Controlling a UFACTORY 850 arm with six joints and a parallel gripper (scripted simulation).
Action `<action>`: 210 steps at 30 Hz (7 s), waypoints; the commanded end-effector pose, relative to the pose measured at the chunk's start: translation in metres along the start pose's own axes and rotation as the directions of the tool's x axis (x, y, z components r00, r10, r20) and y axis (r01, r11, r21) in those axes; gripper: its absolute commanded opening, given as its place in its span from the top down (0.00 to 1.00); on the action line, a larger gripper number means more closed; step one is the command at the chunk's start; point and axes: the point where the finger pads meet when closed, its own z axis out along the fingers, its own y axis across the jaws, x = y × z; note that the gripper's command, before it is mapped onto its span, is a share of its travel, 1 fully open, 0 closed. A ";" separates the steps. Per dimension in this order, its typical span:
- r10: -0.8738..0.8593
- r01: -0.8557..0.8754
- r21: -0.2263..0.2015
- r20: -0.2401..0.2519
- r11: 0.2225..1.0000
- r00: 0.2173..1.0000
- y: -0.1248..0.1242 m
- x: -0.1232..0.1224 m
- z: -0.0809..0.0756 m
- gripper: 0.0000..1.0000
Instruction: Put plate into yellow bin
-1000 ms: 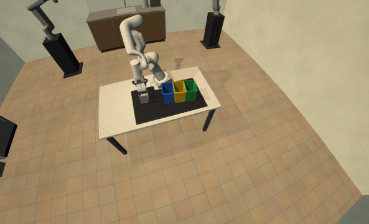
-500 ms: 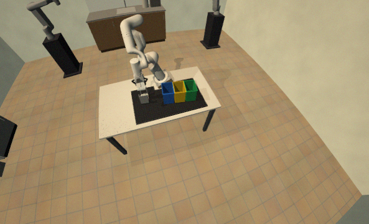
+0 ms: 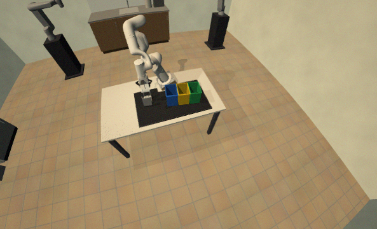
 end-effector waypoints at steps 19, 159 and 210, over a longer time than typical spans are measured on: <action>0.005 -0.005 -0.003 -0.001 1.000 1.000 -0.071 0.005 0.003 1.00; 0.005 -0.005 -0.002 -0.001 1.000 1.000 -0.401 0.022 0.017 1.00; 0.005 -0.005 -0.002 -0.001 1.000 1.000 -0.400 0.022 0.036 1.00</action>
